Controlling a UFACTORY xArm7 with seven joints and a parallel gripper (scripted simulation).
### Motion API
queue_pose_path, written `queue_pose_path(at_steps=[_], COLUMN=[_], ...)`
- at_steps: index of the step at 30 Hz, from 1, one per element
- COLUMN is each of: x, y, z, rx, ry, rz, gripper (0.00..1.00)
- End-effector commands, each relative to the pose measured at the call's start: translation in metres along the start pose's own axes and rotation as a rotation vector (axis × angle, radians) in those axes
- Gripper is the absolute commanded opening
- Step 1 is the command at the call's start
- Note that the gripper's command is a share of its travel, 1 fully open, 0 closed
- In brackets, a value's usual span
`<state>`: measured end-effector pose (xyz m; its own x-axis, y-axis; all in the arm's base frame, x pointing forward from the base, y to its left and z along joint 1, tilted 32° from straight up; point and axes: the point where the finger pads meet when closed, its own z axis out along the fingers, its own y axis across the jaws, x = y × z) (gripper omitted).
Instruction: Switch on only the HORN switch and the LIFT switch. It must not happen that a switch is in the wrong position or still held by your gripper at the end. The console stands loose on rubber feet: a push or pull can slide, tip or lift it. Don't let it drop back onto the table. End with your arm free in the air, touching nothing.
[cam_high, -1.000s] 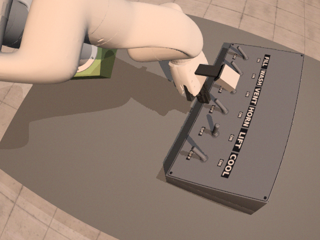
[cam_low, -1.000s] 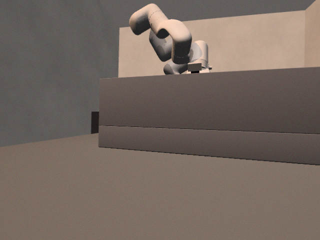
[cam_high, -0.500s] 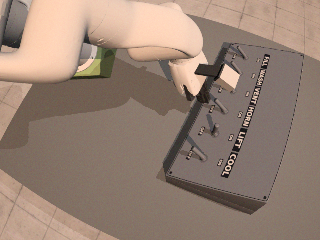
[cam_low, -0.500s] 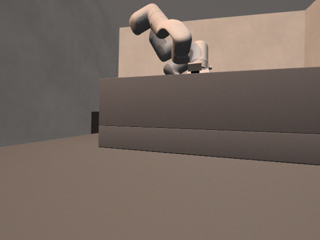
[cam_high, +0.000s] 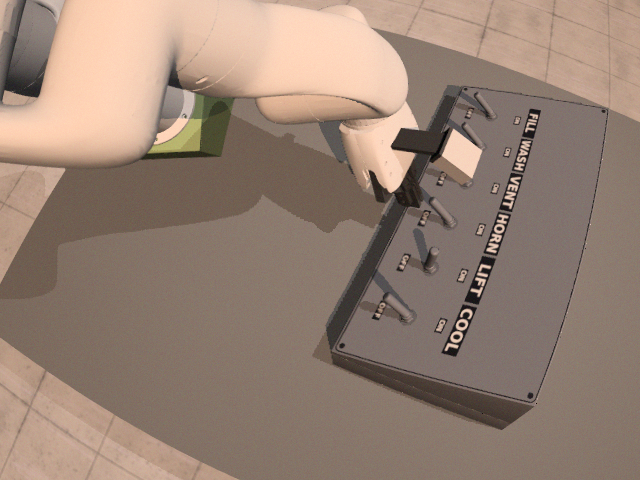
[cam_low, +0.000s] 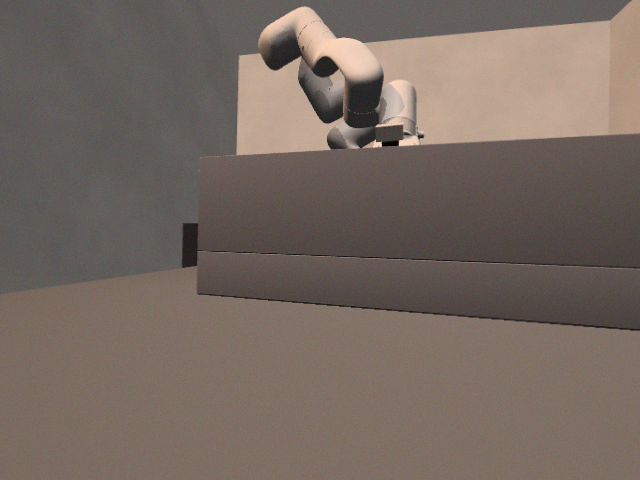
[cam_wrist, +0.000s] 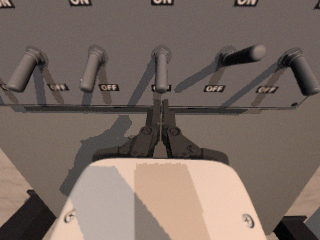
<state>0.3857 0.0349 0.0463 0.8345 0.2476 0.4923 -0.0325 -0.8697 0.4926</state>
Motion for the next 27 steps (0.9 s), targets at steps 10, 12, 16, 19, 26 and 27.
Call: queue_pose_path(at_steps=[10, 12, 16, 19, 26, 27], x=[0.008, 0.010, 0.013, 0.014, 0.021, 0.022], y=[-0.001, -0.001, -0.001, -0.001, -0.001, -0.001], z=[-0.001, -0.001, -0.001, -0.001, -0.001, -0.001], rx=[0.002, 0.002, 0.002, 0.002, 0.002, 0.002], ry=[0.003, 0.003, 0.003, 0.003, 0.003, 0.003], rz=[0.000, 0.000, 0.000, 0.000, 0.000, 0.000], gripper=[0.00, 0.00, 0.00, 0.00, 0.00, 0.00])
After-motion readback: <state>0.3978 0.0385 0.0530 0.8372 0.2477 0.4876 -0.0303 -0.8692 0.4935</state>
